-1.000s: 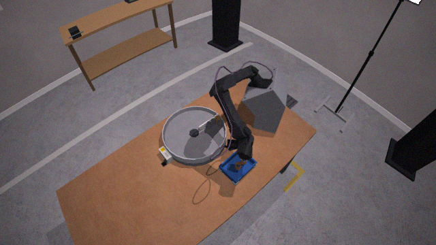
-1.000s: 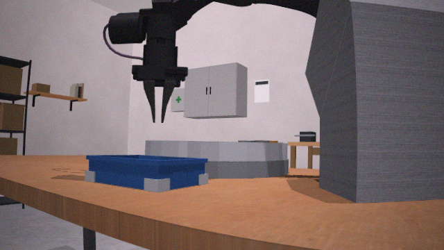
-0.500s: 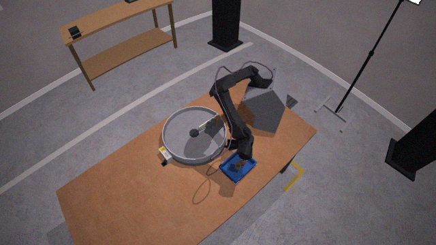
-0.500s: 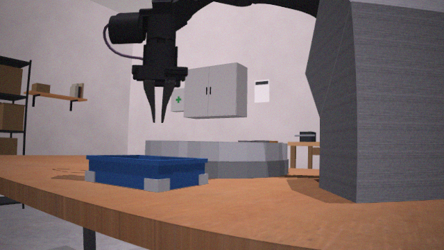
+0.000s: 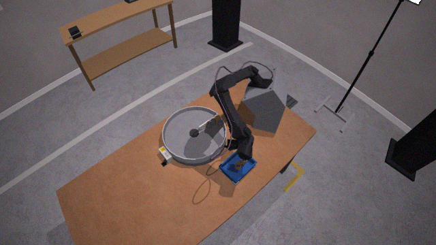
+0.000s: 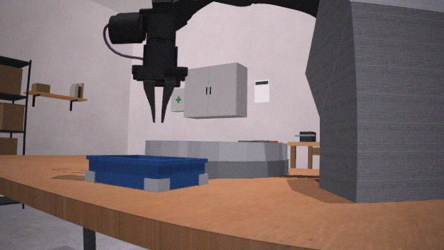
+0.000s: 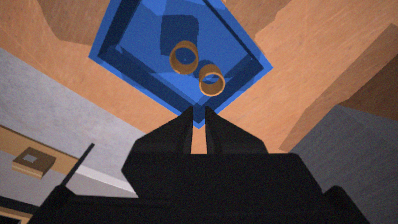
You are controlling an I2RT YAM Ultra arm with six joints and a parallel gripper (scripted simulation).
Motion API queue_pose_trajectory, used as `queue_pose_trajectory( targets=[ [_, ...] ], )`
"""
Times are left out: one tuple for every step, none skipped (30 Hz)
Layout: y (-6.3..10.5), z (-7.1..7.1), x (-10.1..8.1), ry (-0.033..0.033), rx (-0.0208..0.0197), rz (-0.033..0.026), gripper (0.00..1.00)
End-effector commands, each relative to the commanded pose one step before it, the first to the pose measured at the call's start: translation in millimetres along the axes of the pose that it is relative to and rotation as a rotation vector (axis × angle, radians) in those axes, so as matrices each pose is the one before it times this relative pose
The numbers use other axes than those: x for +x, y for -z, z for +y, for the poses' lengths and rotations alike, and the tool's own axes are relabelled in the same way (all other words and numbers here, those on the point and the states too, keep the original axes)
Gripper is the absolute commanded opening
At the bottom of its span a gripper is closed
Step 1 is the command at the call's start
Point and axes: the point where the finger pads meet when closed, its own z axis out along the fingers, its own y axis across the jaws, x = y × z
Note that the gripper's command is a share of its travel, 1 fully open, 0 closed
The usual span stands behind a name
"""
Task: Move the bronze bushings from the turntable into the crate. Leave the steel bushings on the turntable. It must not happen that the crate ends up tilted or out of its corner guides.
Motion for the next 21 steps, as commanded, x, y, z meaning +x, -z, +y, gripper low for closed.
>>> queue_pose_trajectory(
  targets=[
    [21.65, 8.71, -2.94, 0.00374, -0.03507, -0.02483, 0.14],
    [0.00, 0.00, 0.00, 0.00000, 0.00000, 0.00000, 0.14],
    [0.00, 0.00, 0.00, 0.00000, 0.00000, 0.00000, 0.14],
    [0.00, 0.00, 0.00, 0.00000, 0.00000, 0.00000, 0.14],
    [0.00, 0.00, 0.00, 0.00000, 0.00000, 0.00000, 0.14],
    [0.00, 0.00, 0.00, 0.00000, 0.00000, 0.00000, 0.14],
    [0.00, 0.00, 0.00, 0.00000, 0.00000, 0.00000, 0.14],
    [0.00, 0.00, 0.00, 0.00000, 0.00000, 0.00000, 0.14],
    [0.03, -0.09, 0.02, 0.00029, 0.00030, 0.00006, 0.14],
    [0.16, -0.19, 0.04, 0.00063, 0.00066, 0.00014, 0.14],
    [0.33, -0.03, 0.01, 0.00004, 0.00004, 0.00001, 0.14],
    [0.47, -0.04, 0.02, 0.00006, 0.00006, 0.00002, 0.14],
    [0.51, -0.04, 0.02, 0.00007, 0.00006, 0.00002, 0.14],
    [0.46, -0.04, 0.02, 0.00007, 0.00006, 0.00002, 0.14],
    [0.33, -0.03, 0.01, 0.00005, 0.00004, 0.00001, 0.14],
    [0.16, -0.02, 0.01, 0.00003, 0.00002, 0.00001, 0.14],
    [0.03, -0.01, 0.00, 0.00001, 0.00001, 0.00000, 0.14],
    [0.00, 0.00, 0.00, 0.00000, 0.00000, 0.00000, 0.14],
    [0.00, 0.00, 0.00, 0.00000, 0.00000, 0.00000, 0.14],
    [0.00, 0.00, 0.00, 0.00000, 0.00000, 0.00000, 0.14],
    [0.00, 0.00, 0.00, 0.00001, 0.00001, 0.00000, 0.14]
  ],
)
